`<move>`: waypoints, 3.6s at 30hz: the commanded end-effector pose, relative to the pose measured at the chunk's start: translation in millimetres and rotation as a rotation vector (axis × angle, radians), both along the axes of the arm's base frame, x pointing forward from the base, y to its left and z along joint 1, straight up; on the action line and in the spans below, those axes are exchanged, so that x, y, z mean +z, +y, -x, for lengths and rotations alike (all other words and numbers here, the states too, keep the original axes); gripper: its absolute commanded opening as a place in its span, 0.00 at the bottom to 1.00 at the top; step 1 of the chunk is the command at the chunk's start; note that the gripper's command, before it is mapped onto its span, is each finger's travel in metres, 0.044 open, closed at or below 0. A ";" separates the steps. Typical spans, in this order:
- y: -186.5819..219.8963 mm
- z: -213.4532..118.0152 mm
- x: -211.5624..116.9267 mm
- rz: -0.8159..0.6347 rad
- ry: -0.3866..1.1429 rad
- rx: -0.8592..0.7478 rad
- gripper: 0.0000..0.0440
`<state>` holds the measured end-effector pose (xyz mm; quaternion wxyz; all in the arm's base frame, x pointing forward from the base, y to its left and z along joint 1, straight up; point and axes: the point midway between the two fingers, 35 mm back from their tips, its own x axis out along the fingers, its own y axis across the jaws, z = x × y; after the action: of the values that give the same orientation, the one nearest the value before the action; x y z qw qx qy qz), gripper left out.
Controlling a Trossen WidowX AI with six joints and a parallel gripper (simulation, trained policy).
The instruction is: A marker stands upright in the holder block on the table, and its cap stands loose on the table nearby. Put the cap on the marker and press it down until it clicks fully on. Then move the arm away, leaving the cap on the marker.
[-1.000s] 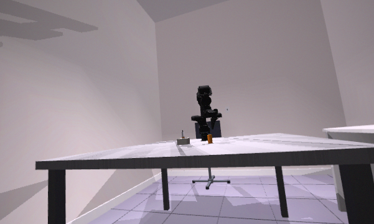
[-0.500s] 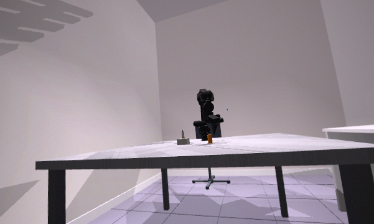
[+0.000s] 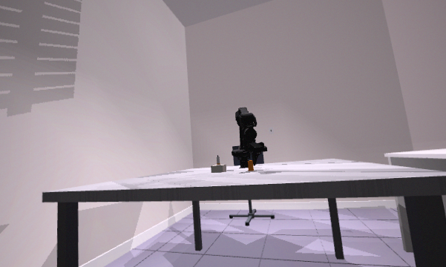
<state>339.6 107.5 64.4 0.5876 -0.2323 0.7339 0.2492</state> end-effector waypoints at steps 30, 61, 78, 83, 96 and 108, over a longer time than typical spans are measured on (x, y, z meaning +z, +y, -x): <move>-71.1 11.2 90.4 -0.010 -0.094 -0.056 0.08; -190.4 58.5 116.1 -0.013 -0.101 -0.274 0.00; -207.3 67.3 96.9 -0.036 -0.084 -0.331 0.00; -208.3 67.8 86.8 -0.041 -0.077 -0.336 0.00; -206.8 69.2 50.9 -0.069 -0.052 -0.303 0.00; -207.6 73.7 28.8 -0.064 -0.030 -0.272 0.36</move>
<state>274.2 -101.2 108.8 0.6549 -0.1203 0.7251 0.1758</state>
